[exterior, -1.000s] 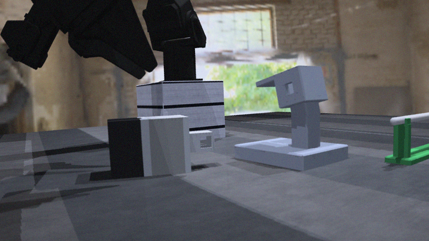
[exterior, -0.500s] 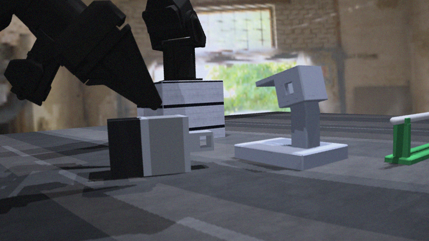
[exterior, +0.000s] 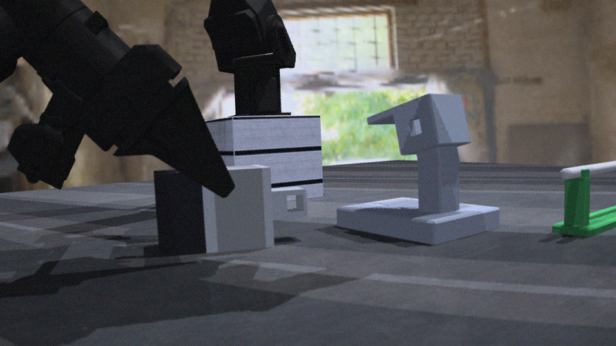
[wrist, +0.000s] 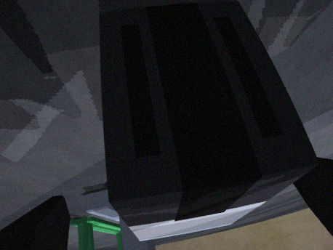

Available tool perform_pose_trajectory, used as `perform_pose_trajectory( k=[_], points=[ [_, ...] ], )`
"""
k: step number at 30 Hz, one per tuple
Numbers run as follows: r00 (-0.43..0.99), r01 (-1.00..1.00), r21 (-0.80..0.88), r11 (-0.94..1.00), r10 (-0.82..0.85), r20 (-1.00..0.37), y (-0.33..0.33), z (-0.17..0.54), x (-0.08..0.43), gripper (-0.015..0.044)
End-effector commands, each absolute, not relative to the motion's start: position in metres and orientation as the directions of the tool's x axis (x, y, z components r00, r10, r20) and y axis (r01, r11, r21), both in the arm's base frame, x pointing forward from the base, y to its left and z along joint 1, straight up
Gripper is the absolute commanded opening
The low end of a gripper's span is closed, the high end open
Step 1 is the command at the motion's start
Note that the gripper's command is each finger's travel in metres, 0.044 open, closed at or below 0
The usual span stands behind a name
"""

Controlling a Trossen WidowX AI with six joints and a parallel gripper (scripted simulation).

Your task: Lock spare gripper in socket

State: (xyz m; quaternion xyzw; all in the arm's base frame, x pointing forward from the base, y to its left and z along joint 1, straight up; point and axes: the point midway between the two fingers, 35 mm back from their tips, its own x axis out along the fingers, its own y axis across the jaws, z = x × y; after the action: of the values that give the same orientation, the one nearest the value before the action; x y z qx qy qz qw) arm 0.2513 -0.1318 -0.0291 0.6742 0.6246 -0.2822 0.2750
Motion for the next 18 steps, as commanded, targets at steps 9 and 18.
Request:
perform_pose_trajectory(
  k=[9,18],
  points=[
    [0.062,0.997,0.013,-0.076,0.692,-0.72,-0.13,-0.049,0.25,0.044],
    [0.062,0.997,0.013,-0.076,0.692,-0.72,-0.13,-0.053,0.25,0.0309]
  ],
)
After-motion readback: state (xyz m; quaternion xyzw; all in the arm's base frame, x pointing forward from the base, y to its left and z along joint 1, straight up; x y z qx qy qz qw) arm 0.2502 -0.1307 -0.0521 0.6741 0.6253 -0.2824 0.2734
